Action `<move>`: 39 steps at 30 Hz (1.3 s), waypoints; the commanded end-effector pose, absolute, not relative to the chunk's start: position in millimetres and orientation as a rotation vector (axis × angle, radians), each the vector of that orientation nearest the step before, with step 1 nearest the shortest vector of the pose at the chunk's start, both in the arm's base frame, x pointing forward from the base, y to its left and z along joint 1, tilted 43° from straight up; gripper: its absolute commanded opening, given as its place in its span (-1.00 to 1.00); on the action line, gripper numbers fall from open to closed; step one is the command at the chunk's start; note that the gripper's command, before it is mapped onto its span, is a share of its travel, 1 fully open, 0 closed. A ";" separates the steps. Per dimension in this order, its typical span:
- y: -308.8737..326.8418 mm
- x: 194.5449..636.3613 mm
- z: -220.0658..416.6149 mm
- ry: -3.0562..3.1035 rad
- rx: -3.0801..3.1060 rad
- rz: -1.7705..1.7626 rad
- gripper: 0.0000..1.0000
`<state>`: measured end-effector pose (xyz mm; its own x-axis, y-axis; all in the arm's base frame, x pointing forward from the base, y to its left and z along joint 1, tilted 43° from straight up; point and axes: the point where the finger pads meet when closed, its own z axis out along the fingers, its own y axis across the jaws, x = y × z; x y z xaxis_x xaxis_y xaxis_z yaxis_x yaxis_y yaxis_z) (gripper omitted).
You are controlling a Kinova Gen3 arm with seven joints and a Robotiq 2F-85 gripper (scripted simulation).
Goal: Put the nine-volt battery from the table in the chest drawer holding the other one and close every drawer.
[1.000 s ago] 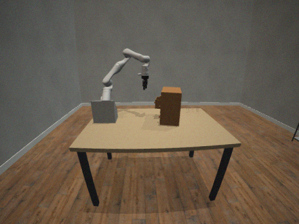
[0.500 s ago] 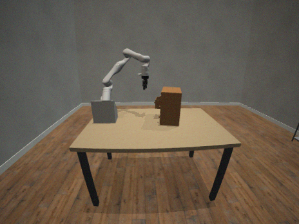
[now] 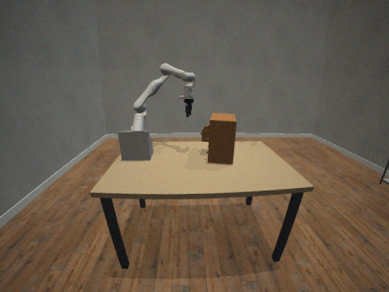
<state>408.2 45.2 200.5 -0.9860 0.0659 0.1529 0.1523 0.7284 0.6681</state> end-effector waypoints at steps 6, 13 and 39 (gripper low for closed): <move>44.5 408.2 200.6 -2.813 -0.168 -1.103 1.00; 44.3 406.9 199.7 -2.823 -0.123 -1.110 1.00; 41.7 393.3 190.8 -2.892 0.412 -1.175 1.00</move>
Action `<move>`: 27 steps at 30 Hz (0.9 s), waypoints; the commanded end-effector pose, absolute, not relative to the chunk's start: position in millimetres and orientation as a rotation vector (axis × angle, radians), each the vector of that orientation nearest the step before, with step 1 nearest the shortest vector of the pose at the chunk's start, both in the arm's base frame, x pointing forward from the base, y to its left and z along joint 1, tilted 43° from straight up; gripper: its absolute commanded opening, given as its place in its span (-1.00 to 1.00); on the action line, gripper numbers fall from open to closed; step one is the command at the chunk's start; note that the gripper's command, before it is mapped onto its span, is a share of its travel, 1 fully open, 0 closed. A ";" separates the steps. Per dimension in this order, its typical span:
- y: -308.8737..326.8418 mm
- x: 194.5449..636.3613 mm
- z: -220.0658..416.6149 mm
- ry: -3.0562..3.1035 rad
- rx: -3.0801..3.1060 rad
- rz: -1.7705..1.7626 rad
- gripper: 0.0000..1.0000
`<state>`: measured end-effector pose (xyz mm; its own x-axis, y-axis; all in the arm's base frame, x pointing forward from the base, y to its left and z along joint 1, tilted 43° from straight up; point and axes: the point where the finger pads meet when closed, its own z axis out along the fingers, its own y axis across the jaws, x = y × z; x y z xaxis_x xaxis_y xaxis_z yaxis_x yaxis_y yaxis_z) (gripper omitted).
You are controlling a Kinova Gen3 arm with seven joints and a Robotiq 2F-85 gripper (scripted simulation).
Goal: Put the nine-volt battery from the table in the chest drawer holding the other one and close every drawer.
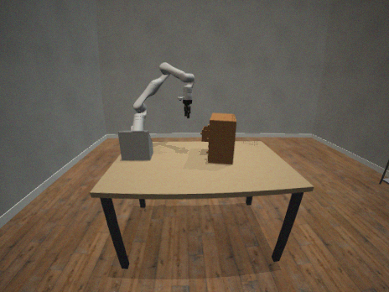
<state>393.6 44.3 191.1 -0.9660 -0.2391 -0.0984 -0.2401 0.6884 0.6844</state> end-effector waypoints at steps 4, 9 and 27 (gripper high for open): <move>41.2 390.4 189.2 2.835 -0.522 1.162 1.00; 40.4 385.3 186.5 2.744 -0.723 1.144 1.00; 38.1 367.6 179.5 2.278 -1.397 1.021 1.00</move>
